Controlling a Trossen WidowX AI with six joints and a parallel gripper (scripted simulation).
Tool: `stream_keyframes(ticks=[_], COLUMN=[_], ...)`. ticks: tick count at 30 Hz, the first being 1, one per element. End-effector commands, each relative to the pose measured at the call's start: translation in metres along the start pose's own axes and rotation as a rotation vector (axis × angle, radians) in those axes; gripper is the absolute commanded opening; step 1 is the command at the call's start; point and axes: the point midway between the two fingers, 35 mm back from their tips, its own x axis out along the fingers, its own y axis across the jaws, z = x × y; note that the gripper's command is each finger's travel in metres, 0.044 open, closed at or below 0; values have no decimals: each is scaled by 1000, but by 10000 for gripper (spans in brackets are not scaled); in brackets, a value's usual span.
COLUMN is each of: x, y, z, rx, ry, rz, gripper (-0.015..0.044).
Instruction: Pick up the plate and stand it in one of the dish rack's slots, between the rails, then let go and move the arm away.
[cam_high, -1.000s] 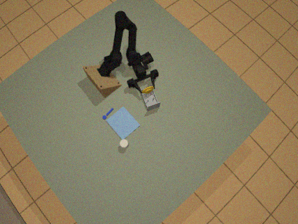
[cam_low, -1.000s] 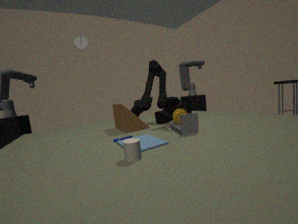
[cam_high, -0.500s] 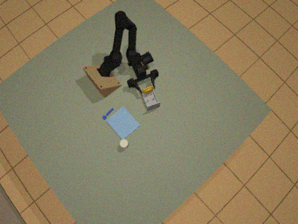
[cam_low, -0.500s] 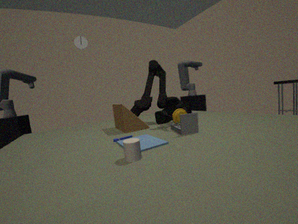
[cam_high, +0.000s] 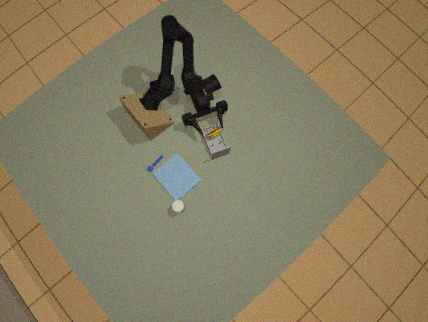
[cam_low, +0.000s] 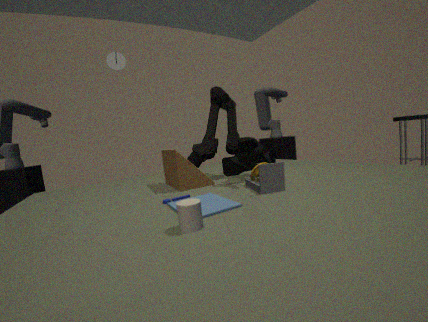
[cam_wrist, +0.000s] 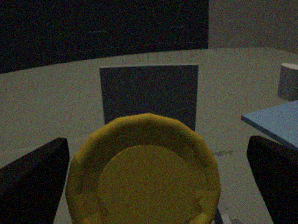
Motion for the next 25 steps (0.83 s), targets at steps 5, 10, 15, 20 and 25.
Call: stream_keyframes(ticks=[5,10,15,20,25], x=[7,7,5,11,21], y=[13,11,11,8,-1], z=[56,102,108,108,107], rx=[-5,-37,-42,-87,-226], ry=[3,-9,-13,2,63], rz=[-11,-3,0,-23,-99], gripper=[400,400,400,400,400])
